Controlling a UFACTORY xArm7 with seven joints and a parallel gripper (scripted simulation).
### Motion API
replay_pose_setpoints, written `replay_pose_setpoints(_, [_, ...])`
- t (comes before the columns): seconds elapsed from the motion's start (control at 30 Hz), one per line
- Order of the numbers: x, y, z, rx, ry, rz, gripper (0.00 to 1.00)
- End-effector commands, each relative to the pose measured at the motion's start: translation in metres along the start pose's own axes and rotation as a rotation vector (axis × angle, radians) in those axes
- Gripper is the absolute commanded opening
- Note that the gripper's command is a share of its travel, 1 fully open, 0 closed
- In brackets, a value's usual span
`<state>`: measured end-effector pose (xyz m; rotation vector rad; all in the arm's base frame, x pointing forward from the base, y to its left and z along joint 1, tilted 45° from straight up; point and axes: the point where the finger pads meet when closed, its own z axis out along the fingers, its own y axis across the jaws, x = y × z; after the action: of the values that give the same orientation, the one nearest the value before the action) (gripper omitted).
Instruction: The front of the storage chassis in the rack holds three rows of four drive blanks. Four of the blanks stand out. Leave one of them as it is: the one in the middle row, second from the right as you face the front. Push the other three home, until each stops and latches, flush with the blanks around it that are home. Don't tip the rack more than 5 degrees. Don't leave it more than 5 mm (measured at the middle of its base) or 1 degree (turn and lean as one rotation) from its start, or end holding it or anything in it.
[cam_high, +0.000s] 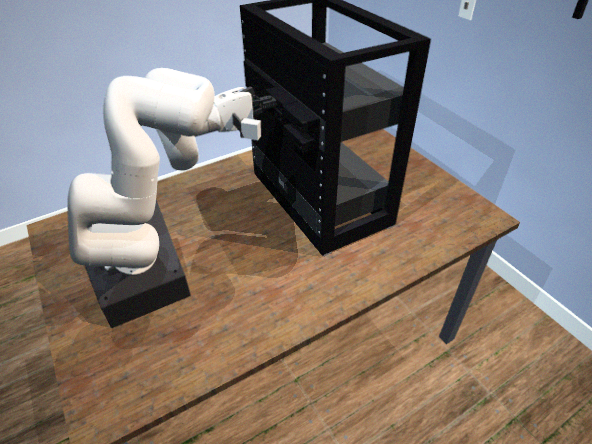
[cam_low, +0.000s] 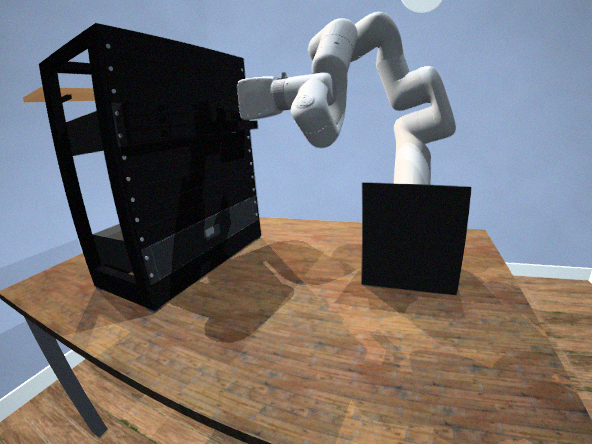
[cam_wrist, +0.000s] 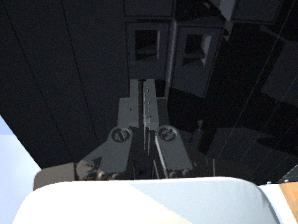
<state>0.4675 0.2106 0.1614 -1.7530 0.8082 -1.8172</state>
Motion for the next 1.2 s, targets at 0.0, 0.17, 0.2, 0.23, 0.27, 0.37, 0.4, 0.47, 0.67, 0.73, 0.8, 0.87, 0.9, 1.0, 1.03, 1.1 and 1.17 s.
replay_pose_setpoints(0.0, [0.0,-0.002,0.006,0.003,0.0,0.003,0.0])
replay_pose_setpoints(0.17, [0.0,-0.002,0.008,0.003,0.0,0.003,0.0])
replay_pose_setpoints(0.2, [0.0,-0.002,0.008,0.003,0.0,0.003,0.0])
replay_pose_setpoints(0.23, [0.0,-0.002,0.008,0.003,0.0,0.003,0.0])
replay_pose_setpoints(0.27, [0.0,-0.002,0.008,0.003,0.0,0.003,0.0])
replay_pose_setpoints(0.37, [0.0,-0.002,0.008,0.003,0.0,0.003,0.0])
replay_pose_setpoints(0.4, [0.0,-0.002,0.008,0.003,0.0,0.003,0.0])
replay_pose_setpoints(0.47, [0.0,-0.002,0.009,0.003,0.0,0.003,0.0])
replay_pose_setpoints(0.67, [-0.001,-0.002,0.017,0.003,0.0,0.003,0.0])
replay_pose_setpoints(0.73, [-0.001,-0.002,0.018,0.003,0.0,0.003,0.0])
replay_pose_setpoints(0.8, [-0.001,-0.002,0.018,0.003,0.0,0.003,0.0])
replay_pose_setpoints(0.87, [-0.001,-0.002,0.018,0.003,0.0,0.003,0.0])
replay_pose_setpoints(0.9, [-0.001,-0.002,0.018,0.003,0.0,0.003,0.0])
replay_pose_setpoints(1.0, [-0.001,-0.002,0.018,0.003,0.0,0.003,0.0])
replay_pose_setpoints(1.03, [-0.001,-0.002,0.018,0.003,0.0,0.003,0.0])
replay_pose_setpoints(1.1, [-0.001,-0.002,0.019,0.003,0.0,0.003,0.0])
replay_pose_setpoints(1.17, [-0.001,-0.002,0.019,0.003,0.0,0.003,0.0])
